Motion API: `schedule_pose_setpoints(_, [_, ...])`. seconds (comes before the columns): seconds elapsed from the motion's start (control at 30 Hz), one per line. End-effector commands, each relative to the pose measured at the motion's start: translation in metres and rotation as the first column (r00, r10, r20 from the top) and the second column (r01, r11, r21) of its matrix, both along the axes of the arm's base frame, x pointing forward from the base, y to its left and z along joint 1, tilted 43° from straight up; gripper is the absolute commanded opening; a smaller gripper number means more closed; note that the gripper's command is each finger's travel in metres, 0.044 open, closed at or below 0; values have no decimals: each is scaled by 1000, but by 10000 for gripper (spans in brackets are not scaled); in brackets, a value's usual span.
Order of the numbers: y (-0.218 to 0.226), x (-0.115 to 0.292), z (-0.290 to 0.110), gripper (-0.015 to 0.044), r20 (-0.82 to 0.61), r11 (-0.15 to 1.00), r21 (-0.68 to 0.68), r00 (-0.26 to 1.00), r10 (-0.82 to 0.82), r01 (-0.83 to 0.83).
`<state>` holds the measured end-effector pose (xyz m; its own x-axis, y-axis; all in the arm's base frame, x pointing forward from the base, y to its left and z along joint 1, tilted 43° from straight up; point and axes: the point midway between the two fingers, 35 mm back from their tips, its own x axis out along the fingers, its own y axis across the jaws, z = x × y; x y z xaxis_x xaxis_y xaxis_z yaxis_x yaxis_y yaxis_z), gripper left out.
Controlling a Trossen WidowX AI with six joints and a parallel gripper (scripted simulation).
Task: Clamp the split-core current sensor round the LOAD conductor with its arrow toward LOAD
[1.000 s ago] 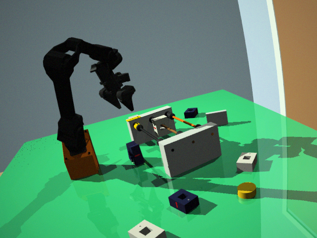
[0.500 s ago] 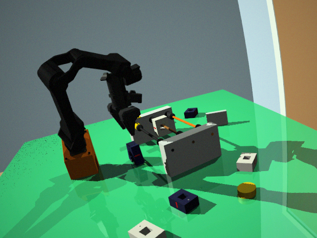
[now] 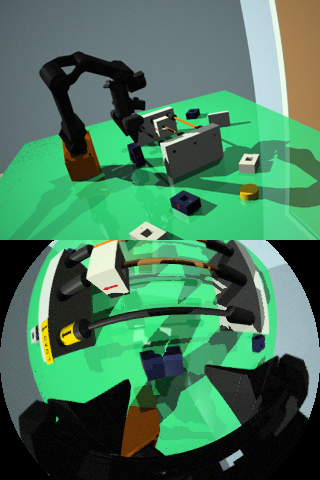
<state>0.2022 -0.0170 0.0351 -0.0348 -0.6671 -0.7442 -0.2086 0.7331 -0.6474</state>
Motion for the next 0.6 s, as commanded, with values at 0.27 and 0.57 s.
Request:
schedule_pose_setpoints(0.27, [-15, -4, -15, 440, -9, 1000, -9, 1000, 4, -4])
schedule_pose_setpoints(0.57, [-25, -6, -24, 440, -9, 1000, -12, 1000, 3, -3])
